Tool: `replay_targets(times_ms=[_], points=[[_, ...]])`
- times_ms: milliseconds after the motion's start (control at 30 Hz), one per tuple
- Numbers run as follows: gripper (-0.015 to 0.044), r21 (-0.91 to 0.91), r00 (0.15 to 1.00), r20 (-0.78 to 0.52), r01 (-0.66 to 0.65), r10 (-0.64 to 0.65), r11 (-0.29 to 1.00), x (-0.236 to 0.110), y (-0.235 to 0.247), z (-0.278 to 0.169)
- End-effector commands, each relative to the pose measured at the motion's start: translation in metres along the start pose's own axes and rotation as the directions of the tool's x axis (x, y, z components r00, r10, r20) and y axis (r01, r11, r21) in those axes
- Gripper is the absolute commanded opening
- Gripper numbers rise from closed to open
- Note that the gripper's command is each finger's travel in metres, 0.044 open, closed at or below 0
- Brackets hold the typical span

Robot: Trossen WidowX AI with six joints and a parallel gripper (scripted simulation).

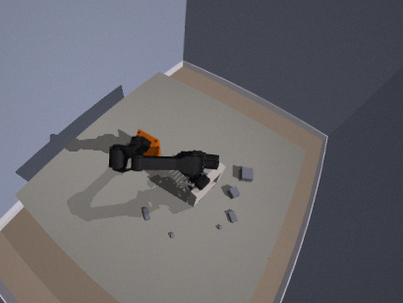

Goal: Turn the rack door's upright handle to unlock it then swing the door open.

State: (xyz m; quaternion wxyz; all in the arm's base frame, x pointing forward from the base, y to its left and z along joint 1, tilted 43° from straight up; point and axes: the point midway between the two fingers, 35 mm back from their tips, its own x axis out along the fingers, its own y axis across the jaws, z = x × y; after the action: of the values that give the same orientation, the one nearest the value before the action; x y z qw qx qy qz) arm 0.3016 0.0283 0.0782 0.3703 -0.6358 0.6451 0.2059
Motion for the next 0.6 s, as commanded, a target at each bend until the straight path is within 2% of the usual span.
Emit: replay_targets(times_ms=[0, 567], points=[[0.0012, 0.076, 1.0, 0.002, -0.001, 0.0, 0.997, 0.0, 0.004, 0.003], [0.0012, 0.363, 1.0, 0.003, -0.002, 0.001, 0.932, 0.0, 0.023, 0.015]])
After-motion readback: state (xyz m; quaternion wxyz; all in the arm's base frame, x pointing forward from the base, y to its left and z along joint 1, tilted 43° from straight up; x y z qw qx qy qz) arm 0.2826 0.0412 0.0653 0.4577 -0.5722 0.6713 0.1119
